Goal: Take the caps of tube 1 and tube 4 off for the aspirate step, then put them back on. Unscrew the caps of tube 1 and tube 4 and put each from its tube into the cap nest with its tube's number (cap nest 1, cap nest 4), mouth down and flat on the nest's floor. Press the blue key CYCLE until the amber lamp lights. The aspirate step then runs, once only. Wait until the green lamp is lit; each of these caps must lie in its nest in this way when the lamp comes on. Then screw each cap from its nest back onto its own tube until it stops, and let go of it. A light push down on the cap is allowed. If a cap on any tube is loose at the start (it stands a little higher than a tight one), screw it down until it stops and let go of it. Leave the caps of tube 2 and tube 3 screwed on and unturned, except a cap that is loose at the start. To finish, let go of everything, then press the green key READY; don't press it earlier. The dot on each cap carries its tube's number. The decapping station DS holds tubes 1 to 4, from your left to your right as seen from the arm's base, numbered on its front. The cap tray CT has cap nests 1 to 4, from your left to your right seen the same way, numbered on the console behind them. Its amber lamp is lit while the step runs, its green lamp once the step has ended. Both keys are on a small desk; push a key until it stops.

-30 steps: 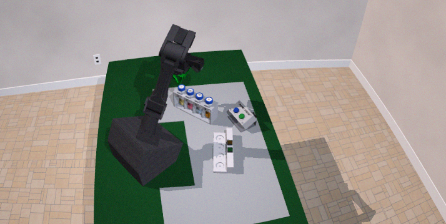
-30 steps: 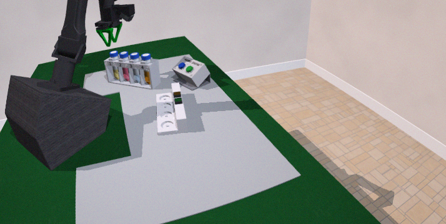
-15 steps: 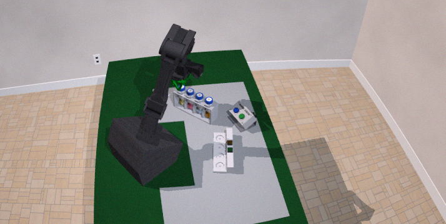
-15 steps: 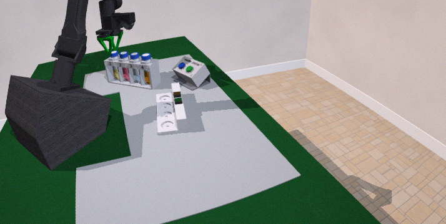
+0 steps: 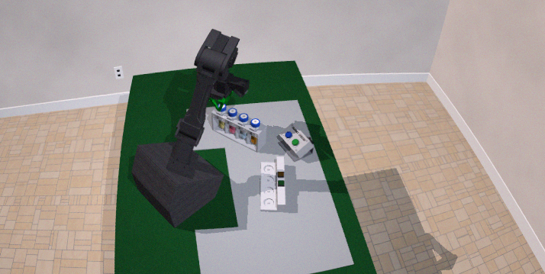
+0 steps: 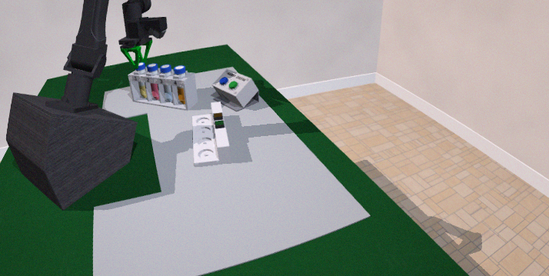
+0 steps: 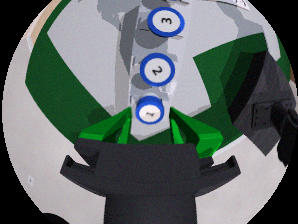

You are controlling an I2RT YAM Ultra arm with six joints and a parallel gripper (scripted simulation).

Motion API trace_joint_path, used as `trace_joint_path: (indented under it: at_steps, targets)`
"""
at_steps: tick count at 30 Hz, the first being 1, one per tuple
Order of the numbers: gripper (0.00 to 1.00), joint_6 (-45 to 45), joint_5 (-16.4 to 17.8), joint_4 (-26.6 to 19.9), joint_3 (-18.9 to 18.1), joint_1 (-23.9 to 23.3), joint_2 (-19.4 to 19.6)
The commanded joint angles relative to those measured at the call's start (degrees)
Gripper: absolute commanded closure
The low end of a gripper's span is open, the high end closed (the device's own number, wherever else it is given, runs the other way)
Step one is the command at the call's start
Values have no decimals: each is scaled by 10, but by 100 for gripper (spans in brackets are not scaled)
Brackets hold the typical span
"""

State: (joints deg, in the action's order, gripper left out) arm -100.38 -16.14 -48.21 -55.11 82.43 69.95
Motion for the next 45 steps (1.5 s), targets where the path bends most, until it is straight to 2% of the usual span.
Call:
trace_joint_path:
  at_steps: [1, 20, 21, 33, 34, 36, 45]
  targets:
    - [51, 1, 0, 3, -2, 0, -2]
    - [51, 6, 2, 22, 6, -5, 7]
    - [100, 6, 2, 22, 6, -5, 7]
    - [100, 6, 2, 22, 6, -5, 7]
    - [100, 34, 2, 22, 6, -5, 7]
    - [100, 34, 2, 22, 6, -5, 7]
    - [100, 292, 2, 21, 6, -5, 6]
